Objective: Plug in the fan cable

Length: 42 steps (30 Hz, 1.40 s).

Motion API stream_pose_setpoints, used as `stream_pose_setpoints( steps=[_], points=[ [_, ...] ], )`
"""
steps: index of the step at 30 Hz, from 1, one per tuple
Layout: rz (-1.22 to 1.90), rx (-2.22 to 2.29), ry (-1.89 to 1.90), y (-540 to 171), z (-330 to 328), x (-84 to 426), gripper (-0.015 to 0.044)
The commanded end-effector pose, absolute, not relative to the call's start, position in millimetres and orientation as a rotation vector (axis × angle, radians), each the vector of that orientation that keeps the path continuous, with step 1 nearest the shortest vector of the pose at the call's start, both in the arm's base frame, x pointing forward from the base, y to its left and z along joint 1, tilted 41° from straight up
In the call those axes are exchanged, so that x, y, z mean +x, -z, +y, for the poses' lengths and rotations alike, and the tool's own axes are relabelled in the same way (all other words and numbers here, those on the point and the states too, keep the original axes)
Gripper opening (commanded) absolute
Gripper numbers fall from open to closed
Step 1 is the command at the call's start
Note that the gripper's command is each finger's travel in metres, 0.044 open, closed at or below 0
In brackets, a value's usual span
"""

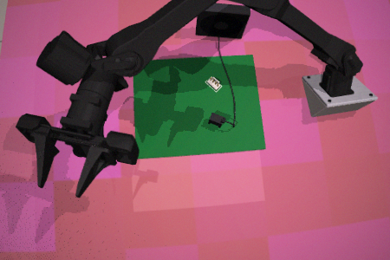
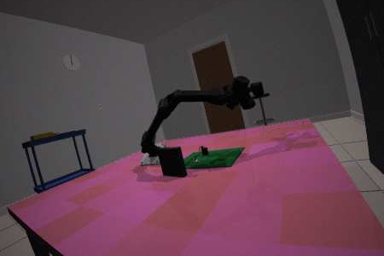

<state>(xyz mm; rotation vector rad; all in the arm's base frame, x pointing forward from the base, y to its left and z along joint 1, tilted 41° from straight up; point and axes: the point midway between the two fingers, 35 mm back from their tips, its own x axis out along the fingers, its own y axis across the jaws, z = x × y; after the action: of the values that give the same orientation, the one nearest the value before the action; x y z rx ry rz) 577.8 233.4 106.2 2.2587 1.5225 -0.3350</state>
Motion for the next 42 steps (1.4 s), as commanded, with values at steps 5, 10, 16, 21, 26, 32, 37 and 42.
stream_pose_setpoints(
  steps=[5, 10, 16, 21, 26, 32, 37, 42],
  points=[
    [1.465, 2.192, 0.420, -93.7, 236.0, 568.2, 0.0411],
    [1.323, 1.839, 0.687, -54.6, 231.1, 518.2, 0.0440],
    [1.259, 1.226, 0.899, -32.8, 197.1, 436.0, 0.0440],
    [1.260, 0.623, 0.966, -46.5, 153.1, 368.1, 0.0440],
    [1.271, 0.042, 0.948, -82.8, 112.1, 320.2, 0.0440],
    [1.272, -0.114, 0.932, -95.2, 102.3, 310.5, 0.0440],
    [1.272, -0.114, 0.932, -95.2, 102.3, 310.5, 0.0440],
    [1.272, -0.113, 0.931, -85.4, 95.0, 312.4, 0.0440]
  ],
)
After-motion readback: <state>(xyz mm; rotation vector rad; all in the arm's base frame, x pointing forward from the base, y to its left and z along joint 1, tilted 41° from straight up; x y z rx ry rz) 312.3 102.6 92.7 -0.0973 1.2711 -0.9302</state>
